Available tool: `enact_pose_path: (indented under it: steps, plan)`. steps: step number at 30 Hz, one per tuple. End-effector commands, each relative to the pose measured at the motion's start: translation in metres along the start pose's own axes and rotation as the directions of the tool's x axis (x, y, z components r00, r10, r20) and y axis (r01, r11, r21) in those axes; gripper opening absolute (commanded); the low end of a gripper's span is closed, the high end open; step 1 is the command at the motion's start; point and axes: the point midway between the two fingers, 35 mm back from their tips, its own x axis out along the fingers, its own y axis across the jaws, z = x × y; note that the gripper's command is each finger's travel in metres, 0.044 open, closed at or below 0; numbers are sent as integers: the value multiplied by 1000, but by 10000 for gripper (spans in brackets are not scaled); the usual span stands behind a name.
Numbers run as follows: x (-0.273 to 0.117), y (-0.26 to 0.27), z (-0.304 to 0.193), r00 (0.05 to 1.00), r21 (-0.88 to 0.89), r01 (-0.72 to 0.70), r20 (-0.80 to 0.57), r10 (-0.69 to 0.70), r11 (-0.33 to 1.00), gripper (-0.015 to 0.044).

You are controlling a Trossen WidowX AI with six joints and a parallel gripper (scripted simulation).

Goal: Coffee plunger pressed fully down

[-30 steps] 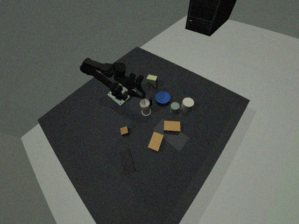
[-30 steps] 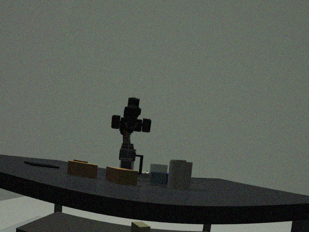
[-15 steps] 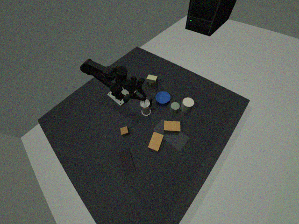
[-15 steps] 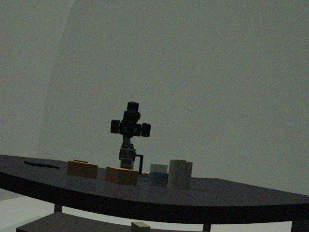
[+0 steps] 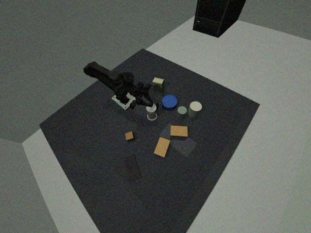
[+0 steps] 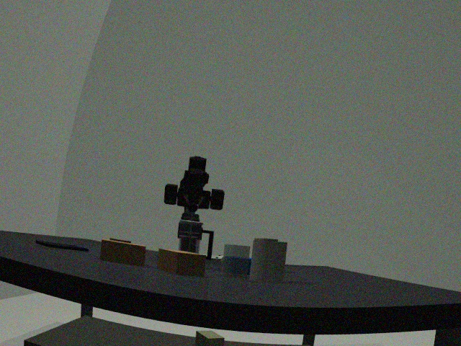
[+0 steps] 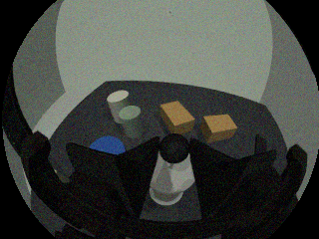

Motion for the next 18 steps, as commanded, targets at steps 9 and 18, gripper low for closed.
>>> enact_pose_path:
  steps: [9,18]
  plan:
    - [9,0,-13,999,-10,0,-50,-1,1000,116]
    - [10,0,-12,999,-10,1,-50,-1,1000,116]
